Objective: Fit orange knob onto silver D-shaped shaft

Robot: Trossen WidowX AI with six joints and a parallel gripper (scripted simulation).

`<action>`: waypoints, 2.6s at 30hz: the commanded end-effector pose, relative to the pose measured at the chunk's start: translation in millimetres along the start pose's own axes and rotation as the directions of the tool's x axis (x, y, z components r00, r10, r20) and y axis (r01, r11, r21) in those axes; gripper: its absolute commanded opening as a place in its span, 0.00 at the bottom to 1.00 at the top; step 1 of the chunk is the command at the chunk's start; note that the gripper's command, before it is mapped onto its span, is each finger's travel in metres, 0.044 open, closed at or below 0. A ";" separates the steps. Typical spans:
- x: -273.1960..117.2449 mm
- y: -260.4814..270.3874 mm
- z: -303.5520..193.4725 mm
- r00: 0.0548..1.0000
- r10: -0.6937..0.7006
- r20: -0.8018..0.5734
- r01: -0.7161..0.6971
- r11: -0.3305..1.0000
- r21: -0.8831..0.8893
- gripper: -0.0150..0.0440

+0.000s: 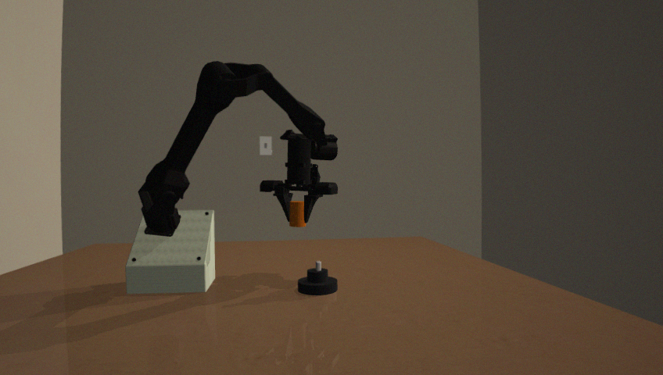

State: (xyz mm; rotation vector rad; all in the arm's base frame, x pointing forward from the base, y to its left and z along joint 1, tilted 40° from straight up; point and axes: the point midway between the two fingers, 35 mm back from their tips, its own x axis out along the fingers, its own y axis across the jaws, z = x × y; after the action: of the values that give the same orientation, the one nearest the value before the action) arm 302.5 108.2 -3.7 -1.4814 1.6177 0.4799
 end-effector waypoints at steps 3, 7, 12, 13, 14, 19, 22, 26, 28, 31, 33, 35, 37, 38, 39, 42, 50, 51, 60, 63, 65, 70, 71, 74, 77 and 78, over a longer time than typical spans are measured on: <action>0.7 -14.2 -11.4 1.000 -0.007 0.011 0.007 1.000 0.008 0.25; 2.9 -21.7 -18.5 1.000 -0.006 0.014 0.006 1.000 0.013 0.25; 5.6 -31.7 -28.2 1.000 -0.008 0.015 0.008 1.000 0.014 0.25; 6.2 -33.8 -30.3 1.000 -0.009 0.015 0.009 1.000 0.013 0.25; 6.8 -35.9 -32.5 1.000 -0.010 0.015 0.010 1.000 0.012 0.25; 9.7 -46.2 -43.6 1.000 -0.016 0.013 0.015 1.000 0.008 0.25; 11.5 -52.1 -50.5 1.000 -0.019 0.012 0.019 1.000 0.006 0.25; 13.9 -59.7 -60.1 1.000 -0.023 0.009 0.023 1.000 0.003 0.25; 15.1 -63.4 -65.1 1.000 -0.025 0.007 0.025 1.000 0.002 0.25; 17.0 -68.8 -72.7 1.000 -0.029 0.003 0.029 1.000 0.000 0.25; 18.2 -72.2 -77.8 1.000 -0.031 0.001 0.031 1.000 -0.002 0.25; 19.5 -75.6 -83.1 0.999 -0.033 -0.002 0.033 0.999 -0.003 0.25; 20.7 -78.9 -88.4 0.999 -0.035 -0.005 0.035 0.999 -0.004 0.25; 21.4 -80.5 -91.1 0.999 -0.036 -0.007 0.036 0.999 -0.005 0.25; 22.0 -82.1 -93.8 0.999 -0.037 -0.008 0.037 0.999 -0.006 0.25; 23.9 -86.7 -102.1 0.999 -0.040 -0.014 0.040 0.999 -0.008 0.25; 28.4 -97.0 -123.2 0.998 -0.047 -0.029 0.047 0.999 -0.013 0.25; 28.5 -97.2 -123.7 0.998 -0.047 -0.029 0.047 0.999 -0.013 0.25; 44.4 -97.8 -123.9 0.998 -0.047 -0.030 0.047 0.999 -0.012 0.25; 54.0 -98.3 -124.8 0.998 -0.048 -0.030 0.047 0.999 -0.011 0.25; 54.5 -98.4 -124.9 0.998 -0.048 -0.031 0.047 0.999 -0.011 0.25; 50.7 -99.2 -124.7 0.998 -0.048 -0.030 0.047 0.999 -0.005 0.25; 50.5 -99.4 -124.3 0.998 -0.048 -0.030 0.047 0.999 -0.005 0.25; 50.4 -99.4 -123.3 0.998 -0.048 -0.030 0.047 0.999 -0.005 0.25; 53.4 -99.6 -123.3 0.998 -0.048 -0.030 0.048 0.999 -0.005 0.25; 53.6 -99.8 -123.4 0.998 -0.048 -0.030 0.048 0.999 -0.005 0.25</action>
State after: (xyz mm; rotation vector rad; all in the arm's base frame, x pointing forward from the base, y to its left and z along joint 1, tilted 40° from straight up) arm 358.0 -40.3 49.0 -1.5305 1.6055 0.4407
